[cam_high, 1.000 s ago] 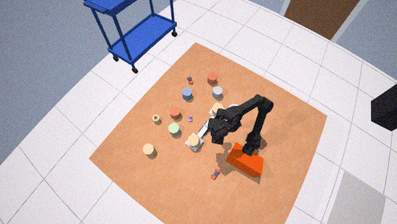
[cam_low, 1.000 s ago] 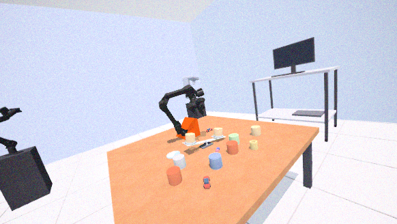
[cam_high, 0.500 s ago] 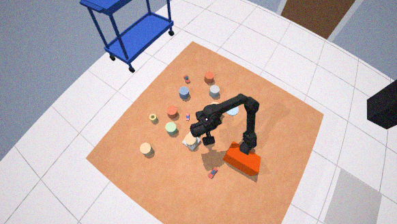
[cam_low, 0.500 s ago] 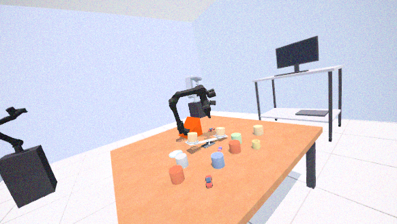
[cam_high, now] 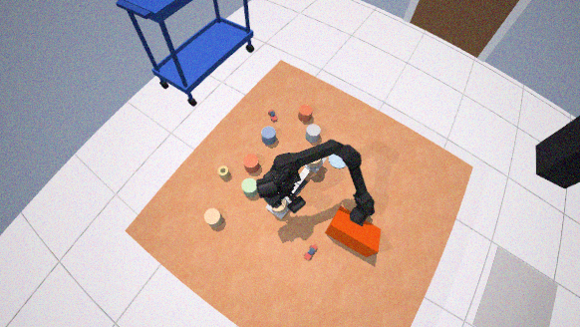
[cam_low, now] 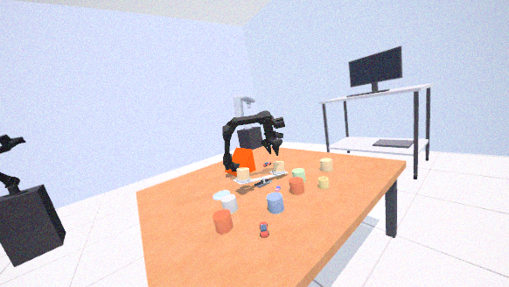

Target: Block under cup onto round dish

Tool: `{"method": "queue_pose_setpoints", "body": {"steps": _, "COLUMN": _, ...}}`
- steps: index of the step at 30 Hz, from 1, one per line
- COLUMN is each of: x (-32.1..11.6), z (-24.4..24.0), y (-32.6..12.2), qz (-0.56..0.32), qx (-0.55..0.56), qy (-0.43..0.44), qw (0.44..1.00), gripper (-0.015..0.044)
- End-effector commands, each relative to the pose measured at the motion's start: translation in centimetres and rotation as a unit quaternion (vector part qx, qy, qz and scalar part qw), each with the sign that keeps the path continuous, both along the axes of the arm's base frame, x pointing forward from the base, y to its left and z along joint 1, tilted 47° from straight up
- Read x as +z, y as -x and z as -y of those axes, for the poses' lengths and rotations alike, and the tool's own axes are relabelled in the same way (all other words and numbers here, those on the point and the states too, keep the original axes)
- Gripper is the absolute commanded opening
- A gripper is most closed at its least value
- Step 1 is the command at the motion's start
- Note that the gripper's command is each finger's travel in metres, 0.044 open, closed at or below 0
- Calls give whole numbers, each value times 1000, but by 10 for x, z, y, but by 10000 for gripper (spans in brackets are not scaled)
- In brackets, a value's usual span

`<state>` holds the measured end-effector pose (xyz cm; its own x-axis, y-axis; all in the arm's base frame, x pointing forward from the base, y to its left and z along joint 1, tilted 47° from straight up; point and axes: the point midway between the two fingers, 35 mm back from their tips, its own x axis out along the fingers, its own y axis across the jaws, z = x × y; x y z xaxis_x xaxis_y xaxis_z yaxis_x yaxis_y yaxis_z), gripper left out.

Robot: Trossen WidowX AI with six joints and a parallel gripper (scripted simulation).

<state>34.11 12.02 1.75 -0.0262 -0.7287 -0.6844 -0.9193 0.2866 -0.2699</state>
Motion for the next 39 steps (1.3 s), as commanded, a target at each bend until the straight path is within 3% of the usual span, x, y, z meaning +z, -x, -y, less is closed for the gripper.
{"method": "queue_pose_setpoints", "body": {"steps": 1, "x": -19, "z": 7, "y": -9, "qz": -74, "qx": 25, "qy": -13, "qw": 997, "gripper": 440}}
{"method": "queue_pose_setpoints", "body": {"steps": 39, "x": -56, "z": 40, "y": -9, "qz": -94, "qx": 35, "qy": -18, "qw": 995, "gripper": 440}}
